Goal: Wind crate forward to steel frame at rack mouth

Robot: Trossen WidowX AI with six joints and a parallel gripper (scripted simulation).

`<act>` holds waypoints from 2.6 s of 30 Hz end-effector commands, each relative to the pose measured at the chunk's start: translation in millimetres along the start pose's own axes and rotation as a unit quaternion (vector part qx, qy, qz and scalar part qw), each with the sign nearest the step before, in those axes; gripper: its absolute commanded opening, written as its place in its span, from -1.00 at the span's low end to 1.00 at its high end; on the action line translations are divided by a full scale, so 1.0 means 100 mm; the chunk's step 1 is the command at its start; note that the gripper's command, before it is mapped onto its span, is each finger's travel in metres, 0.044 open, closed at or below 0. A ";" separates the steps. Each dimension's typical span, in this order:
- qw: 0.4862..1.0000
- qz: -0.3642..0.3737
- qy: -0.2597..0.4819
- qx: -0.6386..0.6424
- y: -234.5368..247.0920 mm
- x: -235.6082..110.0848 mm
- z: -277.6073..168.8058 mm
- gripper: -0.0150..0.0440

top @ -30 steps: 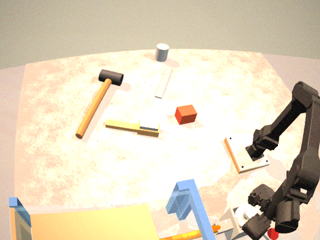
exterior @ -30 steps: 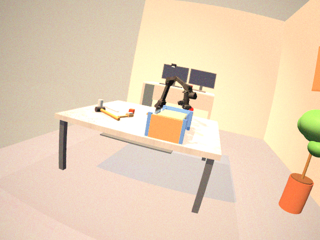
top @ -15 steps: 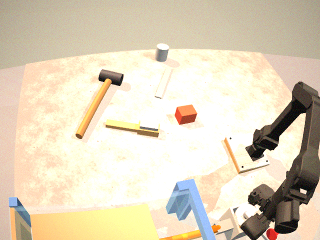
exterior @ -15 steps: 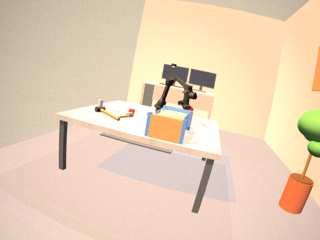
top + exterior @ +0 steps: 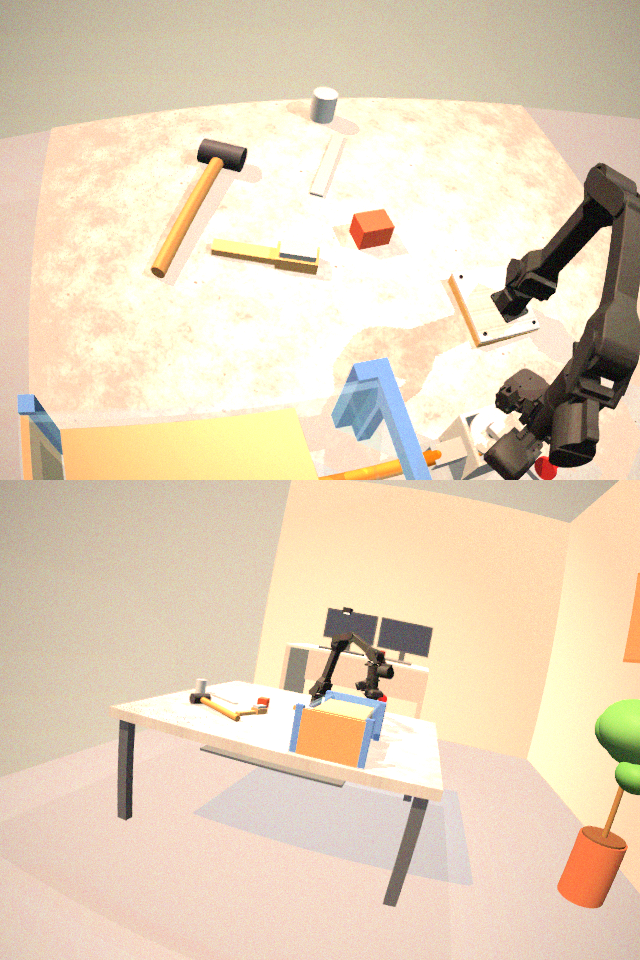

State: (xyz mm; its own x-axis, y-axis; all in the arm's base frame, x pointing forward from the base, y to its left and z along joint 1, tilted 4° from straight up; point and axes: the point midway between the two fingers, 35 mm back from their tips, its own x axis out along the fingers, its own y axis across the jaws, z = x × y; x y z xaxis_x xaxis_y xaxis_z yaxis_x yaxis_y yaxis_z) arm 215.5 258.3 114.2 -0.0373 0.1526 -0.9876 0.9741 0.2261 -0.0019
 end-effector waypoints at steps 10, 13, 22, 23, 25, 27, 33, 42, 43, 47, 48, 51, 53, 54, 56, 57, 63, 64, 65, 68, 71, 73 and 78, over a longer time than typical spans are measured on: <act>0.999 -0.004 -0.002 -0.035 -0.03 0.04 0.00 -0.49; 0.999 -0.004 -0.002 -0.035 -0.03 0.04 0.00 -0.49; 1.000 -0.003 -0.002 -0.011 -0.01 0.04 0.00 -0.49; 1.000 -0.003 -0.002 -0.011 -0.01 0.04 0.00 -0.49; 1.000 -0.003 -0.002 -0.011 -0.01 0.04 0.00 -0.49; 1.000 -0.001 -0.003 0.002 0.01 0.04 0.00 -0.49; 1.000 -0.001 -0.003 0.012 0.01 0.04 0.00 -0.49; 1.000 0.000 -0.001 0.006 -0.01 0.00 0.00 -0.14; 1.000 0.000 -0.001 0.006 -0.01 0.00 0.00 -0.05; 1.000 0.000 -0.001 0.006 -0.01 0.00 0.00 0.31; 1.000 0.000 -0.001 0.006 -0.01 0.00 0.00 0.40; 1.000 0.000 -0.001 0.006 -0.01 0.00 0.00 0.67; 1.000 0.000 -0.001 0.006 -0.01 0.00 0.00 0.84; 1.000 0.000 -0.001 0.006 -0.01 0.00 0.00 0.93; 1.000 0.000 -0.001 0.006 -0.01 0.00 0.00 1.00; 1.000 0.000 -0.001 0.006 -0.01 0.00 0.00 1.00; 1.000 0.010 0.000 0.007 0.05 -0.37 -0.06 1.00; 1.000 0.013 0.000 0.007 0.06 -0.49 -0.07 1.00; 1.000 0.016 0.000 0.007 0.07 -0.61 -0.08 1.00; 1.000 0.025 0.000 0.008 0.05 -0.98 -0.09 1.00; 0.999 0.032 0.000 0.009 0.01 -1.26 -0.08 1.00; 0.999 0.033 0.000 0.009 0.00 -1.28 -0.07 1.00; 0.999 0.033 0.000 0.009 0.00 -1.28 -0.07 1.00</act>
State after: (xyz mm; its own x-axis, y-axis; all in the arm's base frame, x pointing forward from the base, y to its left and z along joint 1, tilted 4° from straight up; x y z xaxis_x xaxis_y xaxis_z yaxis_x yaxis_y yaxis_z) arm 217.7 246.1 243.2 0.0308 0.1800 -0.9832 0.9786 0.1948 0.0664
